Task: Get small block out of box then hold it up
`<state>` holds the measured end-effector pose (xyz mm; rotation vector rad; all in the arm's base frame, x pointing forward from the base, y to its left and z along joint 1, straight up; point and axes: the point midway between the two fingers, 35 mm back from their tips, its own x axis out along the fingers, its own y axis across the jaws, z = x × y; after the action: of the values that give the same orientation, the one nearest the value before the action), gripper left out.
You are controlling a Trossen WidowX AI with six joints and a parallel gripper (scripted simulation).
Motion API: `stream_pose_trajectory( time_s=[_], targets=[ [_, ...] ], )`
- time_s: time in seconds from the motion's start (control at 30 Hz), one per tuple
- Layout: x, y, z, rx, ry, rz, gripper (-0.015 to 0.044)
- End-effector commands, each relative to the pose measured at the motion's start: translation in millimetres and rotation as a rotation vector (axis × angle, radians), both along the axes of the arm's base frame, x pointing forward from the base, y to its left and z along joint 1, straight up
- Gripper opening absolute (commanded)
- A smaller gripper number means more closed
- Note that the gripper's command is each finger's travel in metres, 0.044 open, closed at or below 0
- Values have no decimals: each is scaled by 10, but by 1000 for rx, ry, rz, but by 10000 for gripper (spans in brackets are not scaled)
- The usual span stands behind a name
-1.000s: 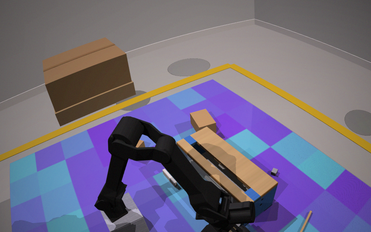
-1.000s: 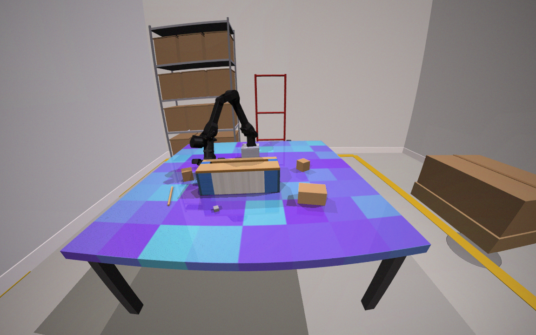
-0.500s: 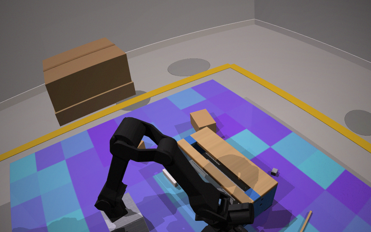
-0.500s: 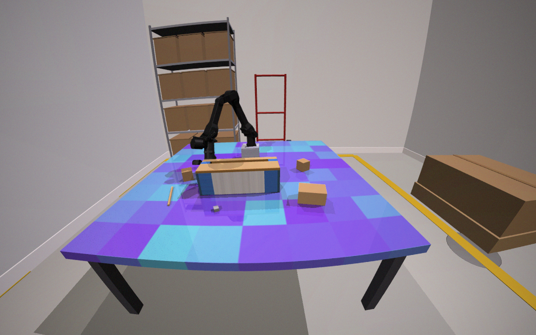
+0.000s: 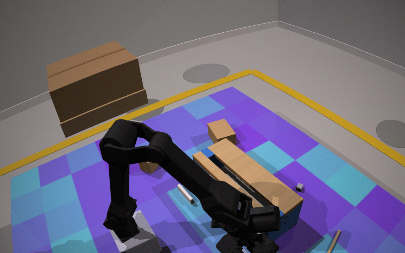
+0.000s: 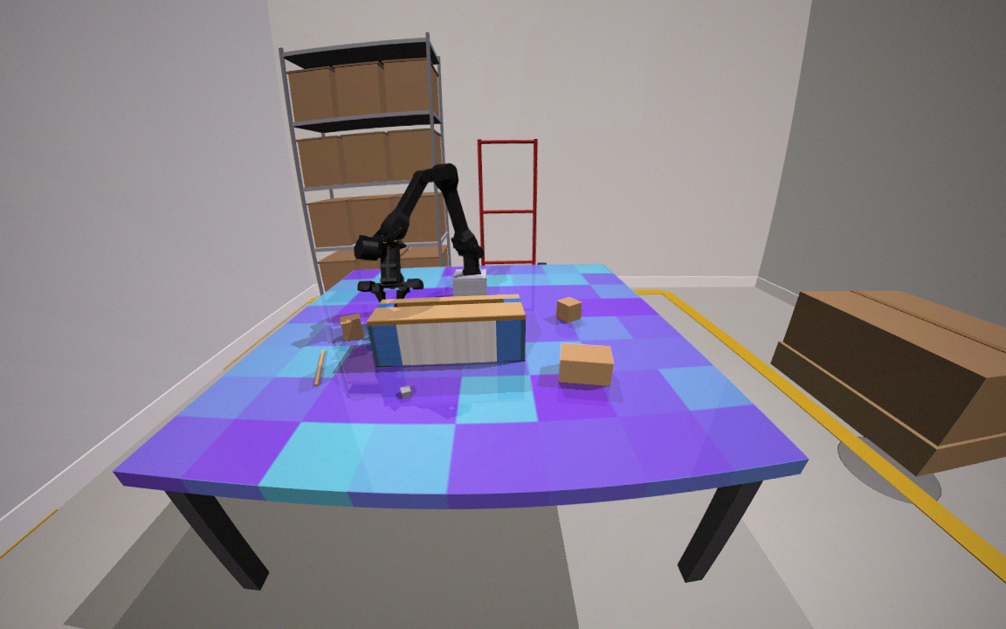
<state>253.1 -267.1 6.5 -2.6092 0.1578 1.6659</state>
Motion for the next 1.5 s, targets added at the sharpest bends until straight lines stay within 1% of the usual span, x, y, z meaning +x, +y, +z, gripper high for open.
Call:
stream_pose_trajectory(
  time_s=[0.0,0.77,1.47],
  targets=[
    [-6,25,78,-2,4,-19,0],
    [-211,580,700,-12,-10,-319,0],
    [-521,1019,1002,-15,-86,-578,0]
  ],
)
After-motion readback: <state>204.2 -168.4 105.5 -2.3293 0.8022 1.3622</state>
